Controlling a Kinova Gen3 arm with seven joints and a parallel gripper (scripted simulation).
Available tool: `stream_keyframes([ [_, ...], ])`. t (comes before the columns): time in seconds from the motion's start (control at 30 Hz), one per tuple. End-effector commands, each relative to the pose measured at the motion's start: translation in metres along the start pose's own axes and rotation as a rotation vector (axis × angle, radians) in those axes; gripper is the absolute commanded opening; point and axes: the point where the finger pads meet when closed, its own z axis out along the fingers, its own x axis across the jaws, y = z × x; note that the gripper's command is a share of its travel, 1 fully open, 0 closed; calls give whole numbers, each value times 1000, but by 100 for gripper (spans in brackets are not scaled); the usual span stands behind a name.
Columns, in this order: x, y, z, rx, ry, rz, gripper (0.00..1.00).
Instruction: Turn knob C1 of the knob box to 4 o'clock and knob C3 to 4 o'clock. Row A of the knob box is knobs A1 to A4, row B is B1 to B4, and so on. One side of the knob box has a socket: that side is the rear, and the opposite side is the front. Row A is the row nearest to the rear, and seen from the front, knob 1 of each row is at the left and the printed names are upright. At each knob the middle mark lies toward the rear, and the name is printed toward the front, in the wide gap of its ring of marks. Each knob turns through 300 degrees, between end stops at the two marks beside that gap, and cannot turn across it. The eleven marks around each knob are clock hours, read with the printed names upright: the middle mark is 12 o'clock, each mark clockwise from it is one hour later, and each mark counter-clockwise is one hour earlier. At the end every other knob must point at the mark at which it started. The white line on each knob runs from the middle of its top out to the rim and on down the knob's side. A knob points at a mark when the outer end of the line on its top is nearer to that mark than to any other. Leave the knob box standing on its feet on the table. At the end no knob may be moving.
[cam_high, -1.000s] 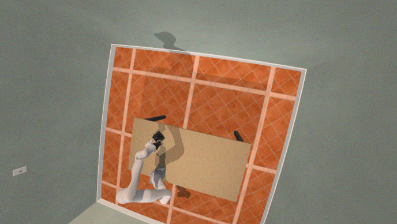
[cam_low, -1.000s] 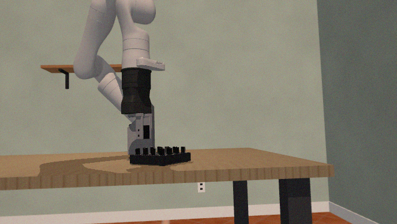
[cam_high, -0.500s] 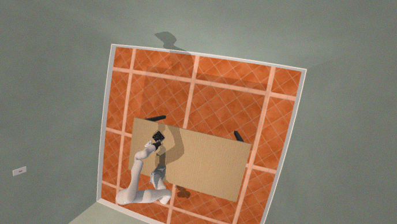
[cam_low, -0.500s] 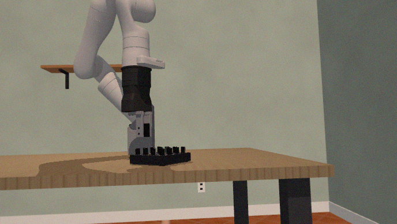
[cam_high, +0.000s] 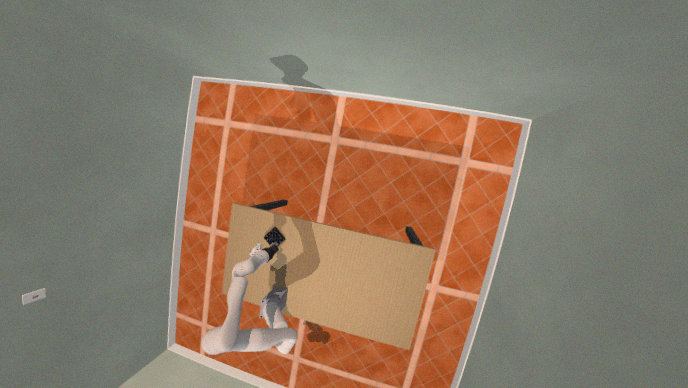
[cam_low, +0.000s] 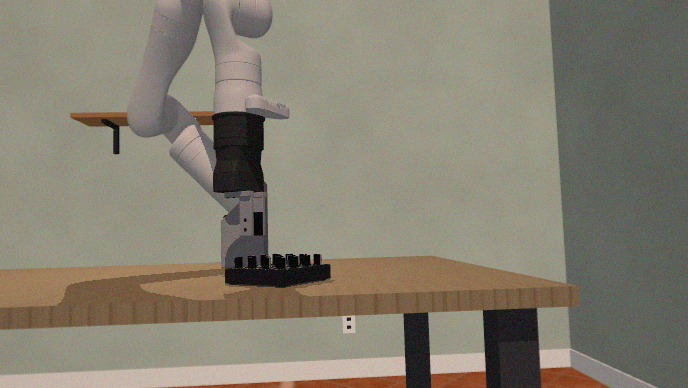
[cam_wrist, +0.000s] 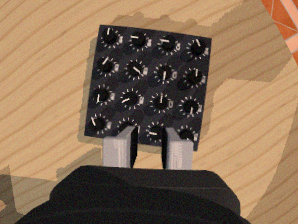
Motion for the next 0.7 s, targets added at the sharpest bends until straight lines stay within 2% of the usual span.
stream_keyframes([
  [0.0, -1, -1, -1, -2, -10, -96, 46],
  [0.1, -2, -1, -1, -4, -12, -133, 46],
  [0.57, -11, 1, -7, -10, -30, -829, 46],
  [0.63, -11, 1, -7, -10, -30, -829, 46],
  [0.67, -10, 1, -8, -9, -30, -882, 46],
])
